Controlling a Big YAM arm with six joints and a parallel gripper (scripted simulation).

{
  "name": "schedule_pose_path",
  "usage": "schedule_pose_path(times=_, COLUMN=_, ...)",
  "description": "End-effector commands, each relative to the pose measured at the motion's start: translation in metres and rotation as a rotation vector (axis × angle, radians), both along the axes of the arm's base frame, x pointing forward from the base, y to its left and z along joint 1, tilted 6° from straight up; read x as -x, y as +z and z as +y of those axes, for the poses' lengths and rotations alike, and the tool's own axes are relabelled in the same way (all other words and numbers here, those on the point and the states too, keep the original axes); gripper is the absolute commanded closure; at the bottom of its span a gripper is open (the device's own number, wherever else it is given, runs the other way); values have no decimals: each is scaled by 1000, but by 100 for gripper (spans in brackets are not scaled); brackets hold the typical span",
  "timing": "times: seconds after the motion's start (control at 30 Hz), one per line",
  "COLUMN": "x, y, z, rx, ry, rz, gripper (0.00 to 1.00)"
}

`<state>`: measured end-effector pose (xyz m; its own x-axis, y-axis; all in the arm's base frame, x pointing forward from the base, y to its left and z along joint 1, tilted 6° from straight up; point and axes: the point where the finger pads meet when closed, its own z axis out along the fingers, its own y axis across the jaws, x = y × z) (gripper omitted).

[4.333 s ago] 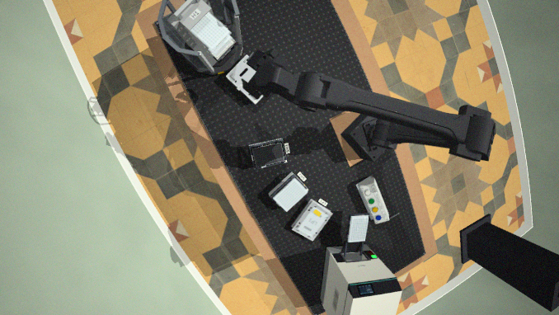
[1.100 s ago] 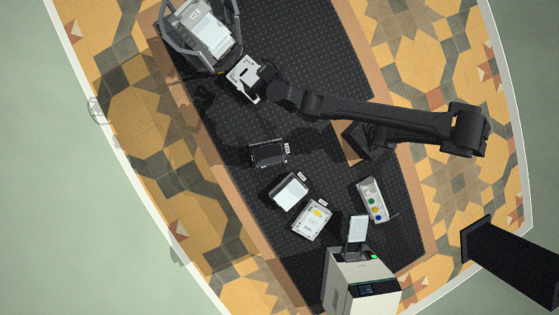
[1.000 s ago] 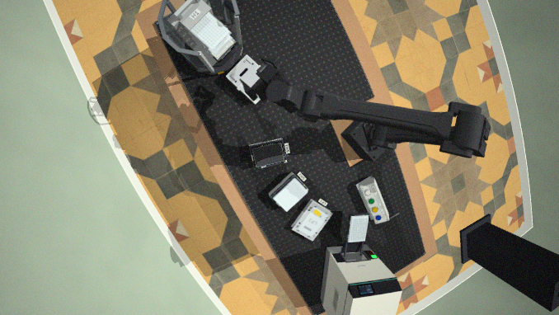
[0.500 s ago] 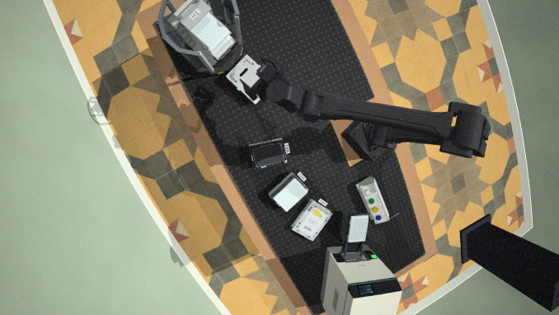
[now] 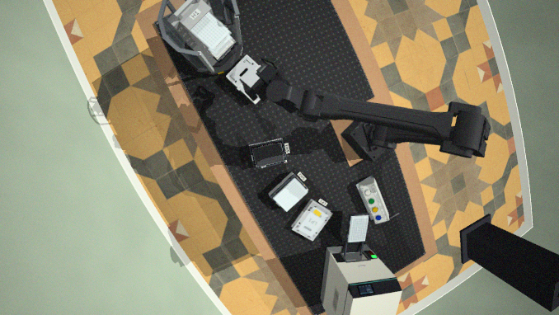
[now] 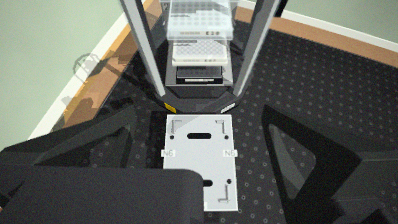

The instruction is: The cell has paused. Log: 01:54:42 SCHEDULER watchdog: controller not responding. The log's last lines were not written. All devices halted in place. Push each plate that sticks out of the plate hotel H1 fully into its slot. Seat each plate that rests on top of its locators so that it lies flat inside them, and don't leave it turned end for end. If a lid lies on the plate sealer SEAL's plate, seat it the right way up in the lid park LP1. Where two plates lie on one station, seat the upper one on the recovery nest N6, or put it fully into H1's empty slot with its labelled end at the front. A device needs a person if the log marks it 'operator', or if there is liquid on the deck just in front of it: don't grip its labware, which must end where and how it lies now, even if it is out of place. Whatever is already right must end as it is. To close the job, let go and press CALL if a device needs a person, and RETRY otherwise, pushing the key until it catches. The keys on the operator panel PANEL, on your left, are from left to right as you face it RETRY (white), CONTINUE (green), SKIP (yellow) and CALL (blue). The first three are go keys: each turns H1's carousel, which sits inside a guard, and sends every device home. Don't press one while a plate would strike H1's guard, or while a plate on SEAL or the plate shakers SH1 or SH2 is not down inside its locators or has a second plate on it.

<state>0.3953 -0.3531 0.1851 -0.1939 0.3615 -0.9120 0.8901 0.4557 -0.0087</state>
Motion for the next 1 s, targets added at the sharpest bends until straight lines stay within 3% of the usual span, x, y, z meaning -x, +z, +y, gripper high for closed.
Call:
schedule_pose_path(times=0.0, x=-7, y=18, z=-5, rx=26, ry=1, rz=-38, gripper=0)
schedule_pose_path(times=0.47, x=-7, y=18, z=-5, rx=26, ry=1, rz=-38, gripper=0)
schedule_pose_path(times=0.5, x=1, y=18, z=-1, rx=31, ry=1, rz=-38, gripper=0)
schedule_pose_path(times=0.57, x=-10, y=45, z=-7, rx=43, ry=3, rz=-57, gripper=0)
schedule_pose_path(times=0.6, x=-11, y=50, z=-6, rx=44, ry=4, rz=-60, gripper=0)
schedule_pose_path(times=0.97, x=-11, y=76, z=-1, rx=43, ry=6, rz=-67, gripper=0)
